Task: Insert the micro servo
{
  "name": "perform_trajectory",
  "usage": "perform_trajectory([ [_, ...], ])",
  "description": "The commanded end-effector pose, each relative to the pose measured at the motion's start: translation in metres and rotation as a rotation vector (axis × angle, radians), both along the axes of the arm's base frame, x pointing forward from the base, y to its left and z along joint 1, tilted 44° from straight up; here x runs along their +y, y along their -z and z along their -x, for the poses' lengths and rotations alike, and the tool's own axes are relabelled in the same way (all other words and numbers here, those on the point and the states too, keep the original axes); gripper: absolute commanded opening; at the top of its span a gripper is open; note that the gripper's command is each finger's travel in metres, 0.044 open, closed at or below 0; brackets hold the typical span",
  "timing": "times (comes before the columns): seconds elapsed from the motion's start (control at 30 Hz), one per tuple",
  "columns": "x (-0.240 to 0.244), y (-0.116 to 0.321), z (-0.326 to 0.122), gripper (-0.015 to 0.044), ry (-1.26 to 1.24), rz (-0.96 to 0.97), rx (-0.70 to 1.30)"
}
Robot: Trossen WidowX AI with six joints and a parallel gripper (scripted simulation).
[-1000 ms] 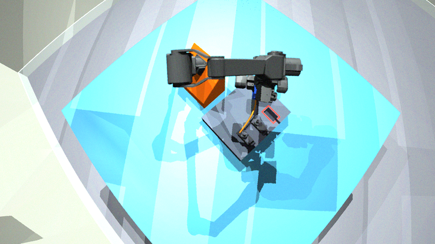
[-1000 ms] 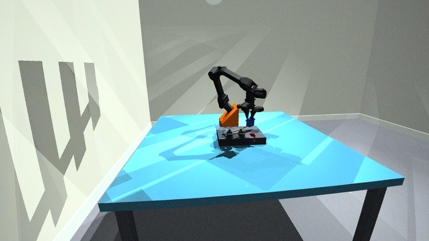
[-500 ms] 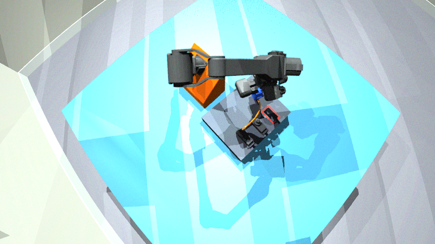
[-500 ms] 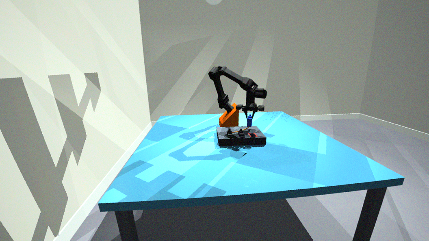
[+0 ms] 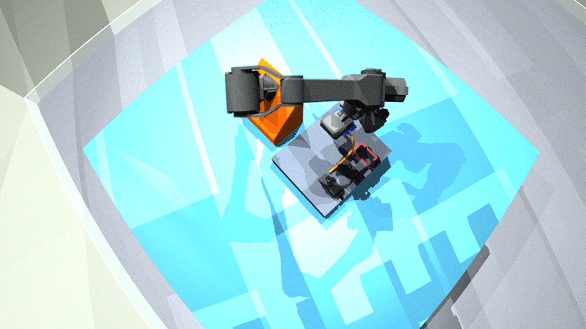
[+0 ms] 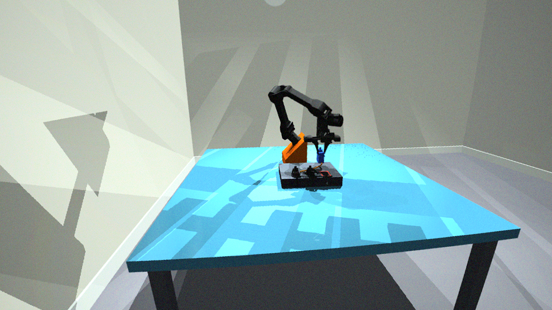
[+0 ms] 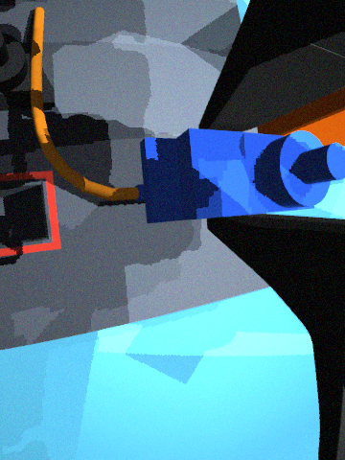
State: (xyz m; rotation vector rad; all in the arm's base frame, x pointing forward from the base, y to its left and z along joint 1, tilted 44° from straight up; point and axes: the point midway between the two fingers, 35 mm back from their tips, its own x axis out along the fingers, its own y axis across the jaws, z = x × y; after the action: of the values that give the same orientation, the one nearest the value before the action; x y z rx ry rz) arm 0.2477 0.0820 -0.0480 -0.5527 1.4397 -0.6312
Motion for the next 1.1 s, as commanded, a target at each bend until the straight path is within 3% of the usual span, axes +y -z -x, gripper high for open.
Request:
perform_trajectory([
  [0.0,0.001,0.001,0.0,0.0,-0.014,-0.004,0.017],
  [1.07,-0.001,-0.006,-0.11,0.0,-0.014,-0.003,0.01],
])
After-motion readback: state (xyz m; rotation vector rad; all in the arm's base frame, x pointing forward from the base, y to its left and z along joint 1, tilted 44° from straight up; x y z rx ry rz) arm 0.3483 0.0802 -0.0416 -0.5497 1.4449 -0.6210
